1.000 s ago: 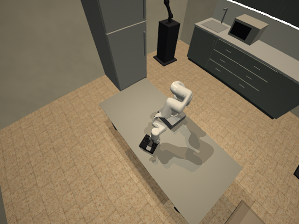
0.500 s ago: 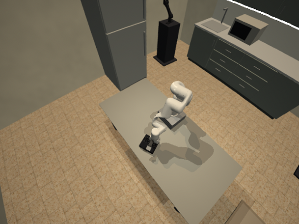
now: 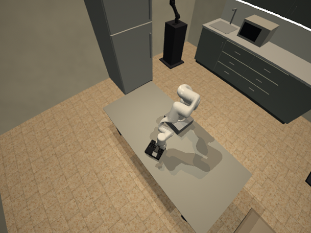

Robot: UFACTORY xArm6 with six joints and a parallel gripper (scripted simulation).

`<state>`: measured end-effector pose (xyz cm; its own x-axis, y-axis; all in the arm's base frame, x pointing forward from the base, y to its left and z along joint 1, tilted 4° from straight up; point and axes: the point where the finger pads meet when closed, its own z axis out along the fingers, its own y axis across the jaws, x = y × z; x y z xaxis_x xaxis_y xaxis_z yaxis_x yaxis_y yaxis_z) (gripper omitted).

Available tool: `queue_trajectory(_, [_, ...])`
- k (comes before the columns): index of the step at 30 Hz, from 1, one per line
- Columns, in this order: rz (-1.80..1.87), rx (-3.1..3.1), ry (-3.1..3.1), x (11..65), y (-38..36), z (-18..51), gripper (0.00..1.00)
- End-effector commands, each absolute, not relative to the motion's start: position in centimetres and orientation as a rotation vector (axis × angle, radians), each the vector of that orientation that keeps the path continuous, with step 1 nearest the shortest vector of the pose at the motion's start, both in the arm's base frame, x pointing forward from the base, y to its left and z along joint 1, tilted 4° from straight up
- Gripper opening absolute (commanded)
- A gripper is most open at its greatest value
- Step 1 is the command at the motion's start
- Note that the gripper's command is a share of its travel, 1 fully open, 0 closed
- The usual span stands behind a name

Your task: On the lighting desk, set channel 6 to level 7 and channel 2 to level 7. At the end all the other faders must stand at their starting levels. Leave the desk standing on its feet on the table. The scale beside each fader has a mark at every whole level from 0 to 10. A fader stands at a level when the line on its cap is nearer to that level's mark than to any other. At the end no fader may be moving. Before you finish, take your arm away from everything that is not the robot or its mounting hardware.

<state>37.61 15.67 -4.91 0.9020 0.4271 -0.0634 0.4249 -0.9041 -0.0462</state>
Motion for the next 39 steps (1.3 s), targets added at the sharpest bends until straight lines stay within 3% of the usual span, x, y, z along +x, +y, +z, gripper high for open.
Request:
queue_trajectory(1, [0.106,-3.033,-0.679,37.6,15.7,-4.8,0.0])
queue_trajectory(39, [0.106,-3.033,-0.679,37.5,15.4,-0.8,0.0])
